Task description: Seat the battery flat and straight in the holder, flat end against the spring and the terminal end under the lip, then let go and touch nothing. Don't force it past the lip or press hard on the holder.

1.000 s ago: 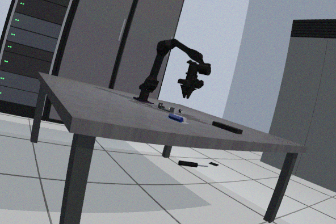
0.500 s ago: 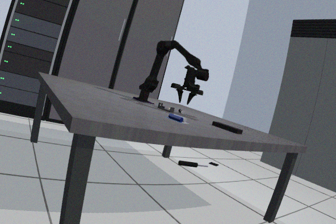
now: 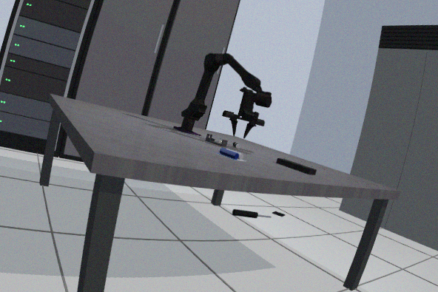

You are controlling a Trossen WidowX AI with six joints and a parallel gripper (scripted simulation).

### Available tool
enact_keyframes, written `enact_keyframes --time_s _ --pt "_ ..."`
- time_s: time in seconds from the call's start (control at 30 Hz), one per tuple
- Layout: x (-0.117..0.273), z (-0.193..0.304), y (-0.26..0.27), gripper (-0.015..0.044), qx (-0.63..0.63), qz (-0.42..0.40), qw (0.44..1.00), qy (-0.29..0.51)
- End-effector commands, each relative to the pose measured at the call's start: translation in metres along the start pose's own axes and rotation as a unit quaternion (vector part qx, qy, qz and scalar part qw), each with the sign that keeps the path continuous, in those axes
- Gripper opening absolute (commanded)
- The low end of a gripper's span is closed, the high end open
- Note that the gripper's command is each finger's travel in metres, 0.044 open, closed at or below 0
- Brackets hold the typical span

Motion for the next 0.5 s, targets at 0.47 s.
enact_keyframes --time_s 0.47 --pt "-0.031 0.0 -0.001 0.0223 -0.003 0.005 1.0 0.001"
Point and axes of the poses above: the point midway between the two fingers, 35 mm back from their tips, its own x axis back along the fingers, its own y axis across the jaws, z = x × y, the point moved 4 cm from there along x, back along the fingers
